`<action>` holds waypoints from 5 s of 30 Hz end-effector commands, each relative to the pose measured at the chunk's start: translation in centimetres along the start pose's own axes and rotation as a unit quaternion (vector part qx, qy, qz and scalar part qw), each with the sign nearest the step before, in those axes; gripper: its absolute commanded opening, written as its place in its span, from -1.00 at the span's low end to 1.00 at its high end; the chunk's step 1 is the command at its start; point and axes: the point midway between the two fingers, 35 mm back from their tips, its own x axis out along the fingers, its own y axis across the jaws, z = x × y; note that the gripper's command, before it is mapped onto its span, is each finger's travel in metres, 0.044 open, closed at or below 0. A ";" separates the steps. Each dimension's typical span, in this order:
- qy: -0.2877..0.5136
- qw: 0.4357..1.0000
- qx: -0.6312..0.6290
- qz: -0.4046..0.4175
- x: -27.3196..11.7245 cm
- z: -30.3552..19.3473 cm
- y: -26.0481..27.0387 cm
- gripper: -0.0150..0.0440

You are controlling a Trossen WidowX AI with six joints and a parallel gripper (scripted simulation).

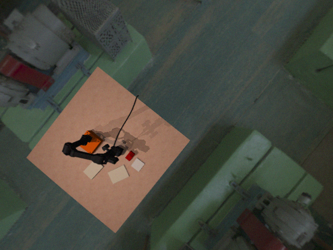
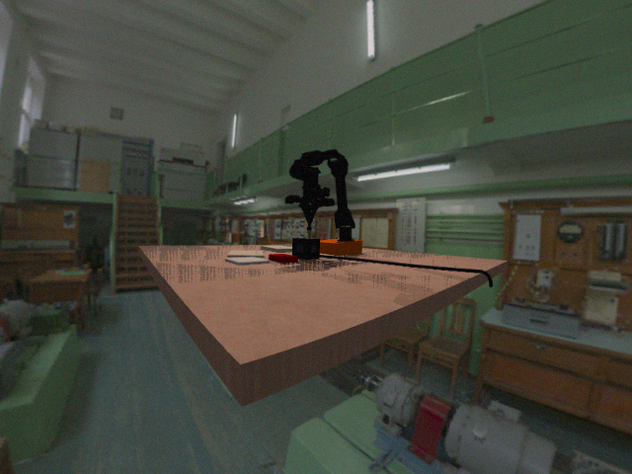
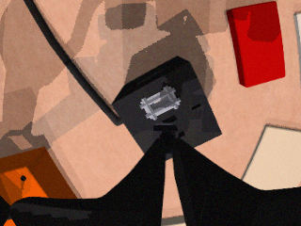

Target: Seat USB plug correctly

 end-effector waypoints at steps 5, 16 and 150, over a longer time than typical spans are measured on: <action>0.000 0.994 -0.107 0.000 0.0 0.0 0.0 -0.49; 0.000 0.973 -0.230 0.000 0.0 0.0 0.0 -0.49; -0.036 0.969 -0.244 0.007 1.4 0.6 0.2 -0.49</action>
